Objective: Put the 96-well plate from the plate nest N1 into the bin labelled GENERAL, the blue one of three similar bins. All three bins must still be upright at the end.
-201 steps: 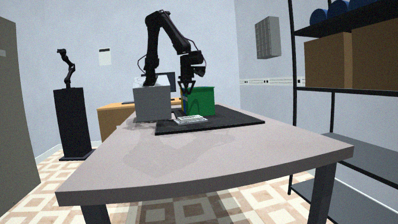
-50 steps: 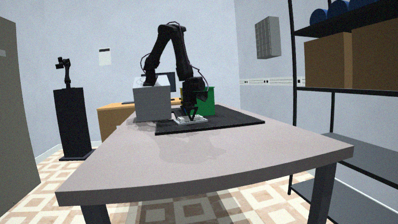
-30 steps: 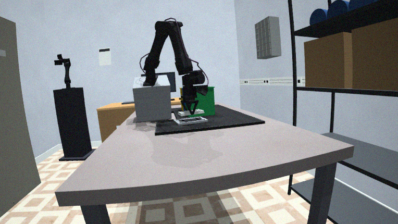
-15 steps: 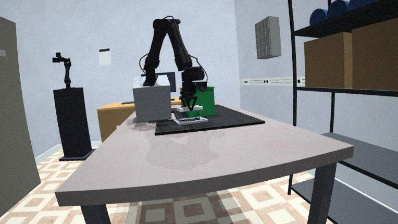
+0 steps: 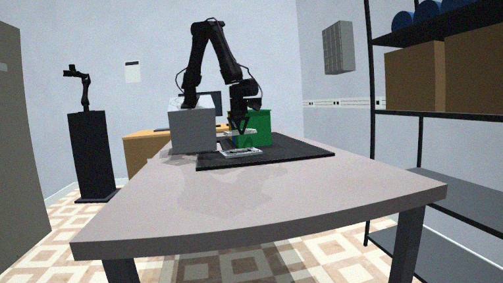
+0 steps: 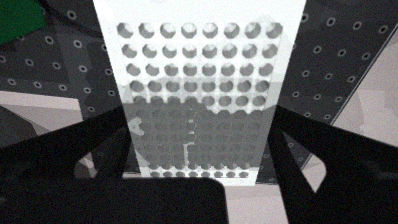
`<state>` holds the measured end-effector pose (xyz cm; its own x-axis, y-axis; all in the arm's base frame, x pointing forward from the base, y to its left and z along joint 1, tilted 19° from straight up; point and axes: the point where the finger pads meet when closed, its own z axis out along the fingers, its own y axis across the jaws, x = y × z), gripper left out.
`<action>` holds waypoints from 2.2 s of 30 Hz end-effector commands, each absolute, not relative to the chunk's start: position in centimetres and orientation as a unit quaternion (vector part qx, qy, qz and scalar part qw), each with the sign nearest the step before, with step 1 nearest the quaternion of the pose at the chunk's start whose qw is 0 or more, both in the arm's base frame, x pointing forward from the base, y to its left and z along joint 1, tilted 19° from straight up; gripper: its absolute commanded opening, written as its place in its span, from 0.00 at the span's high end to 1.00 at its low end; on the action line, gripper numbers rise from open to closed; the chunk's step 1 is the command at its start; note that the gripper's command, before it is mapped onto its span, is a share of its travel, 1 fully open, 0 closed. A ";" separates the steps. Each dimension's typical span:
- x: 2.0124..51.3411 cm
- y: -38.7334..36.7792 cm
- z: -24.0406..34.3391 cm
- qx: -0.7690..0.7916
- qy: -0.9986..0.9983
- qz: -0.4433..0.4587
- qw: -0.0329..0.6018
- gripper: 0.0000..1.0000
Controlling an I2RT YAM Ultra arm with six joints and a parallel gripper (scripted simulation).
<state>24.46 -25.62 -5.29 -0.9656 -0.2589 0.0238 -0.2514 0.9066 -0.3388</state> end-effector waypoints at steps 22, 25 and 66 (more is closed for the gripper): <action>25.3 -24.8 -0.5 -0.131 0.974 -0.182 0.021 1.00; 25.2 -24.6 -0.1 -0.131 0.974 -0.182 0.021 1.00; 24.7 -22.4 5.8 -0.131 0.974 -0.181 0.022 1.00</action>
